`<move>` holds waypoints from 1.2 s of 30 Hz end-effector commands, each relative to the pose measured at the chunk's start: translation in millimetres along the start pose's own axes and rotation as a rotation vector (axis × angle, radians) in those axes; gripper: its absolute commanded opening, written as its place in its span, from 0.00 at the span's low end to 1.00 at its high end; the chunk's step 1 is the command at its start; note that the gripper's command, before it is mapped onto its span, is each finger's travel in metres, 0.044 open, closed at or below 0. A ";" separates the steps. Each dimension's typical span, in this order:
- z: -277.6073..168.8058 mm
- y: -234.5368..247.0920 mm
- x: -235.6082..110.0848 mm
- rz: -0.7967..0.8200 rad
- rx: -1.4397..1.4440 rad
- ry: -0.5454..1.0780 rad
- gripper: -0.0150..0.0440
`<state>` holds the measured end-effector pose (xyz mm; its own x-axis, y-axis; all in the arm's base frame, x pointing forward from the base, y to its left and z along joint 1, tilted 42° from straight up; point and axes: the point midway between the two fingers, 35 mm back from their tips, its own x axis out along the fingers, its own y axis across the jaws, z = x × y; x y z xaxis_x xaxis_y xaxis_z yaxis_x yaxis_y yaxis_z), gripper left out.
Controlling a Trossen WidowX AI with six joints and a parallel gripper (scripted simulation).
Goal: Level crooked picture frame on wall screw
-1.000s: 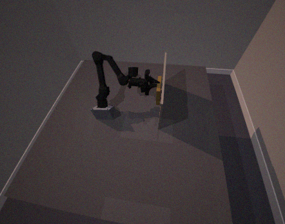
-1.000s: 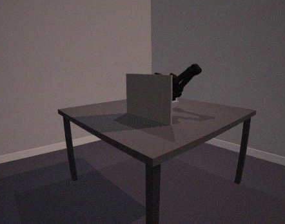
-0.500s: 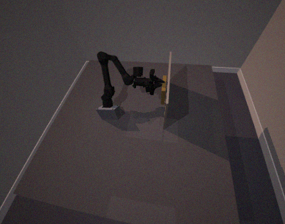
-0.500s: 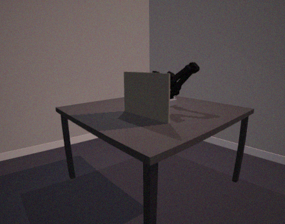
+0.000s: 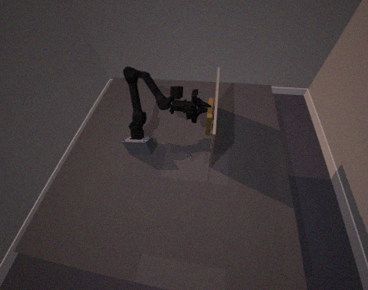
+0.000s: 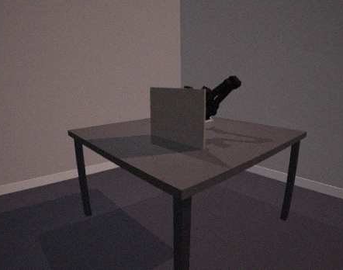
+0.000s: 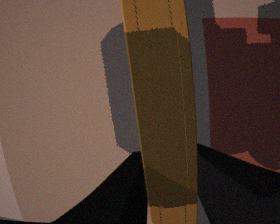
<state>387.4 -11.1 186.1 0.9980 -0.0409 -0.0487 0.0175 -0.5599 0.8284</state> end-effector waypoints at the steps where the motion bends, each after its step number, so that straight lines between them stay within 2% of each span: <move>1: 0.1 5.1 0.2 0.011 0.003 -0.001 0.25; 36: 0.1 7.9 0.2 0.011 0.003 -0.001 0.25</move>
<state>387.2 -14.5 190.3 0.9979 -0.0420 -0.0493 0.0173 -0.5604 0.8280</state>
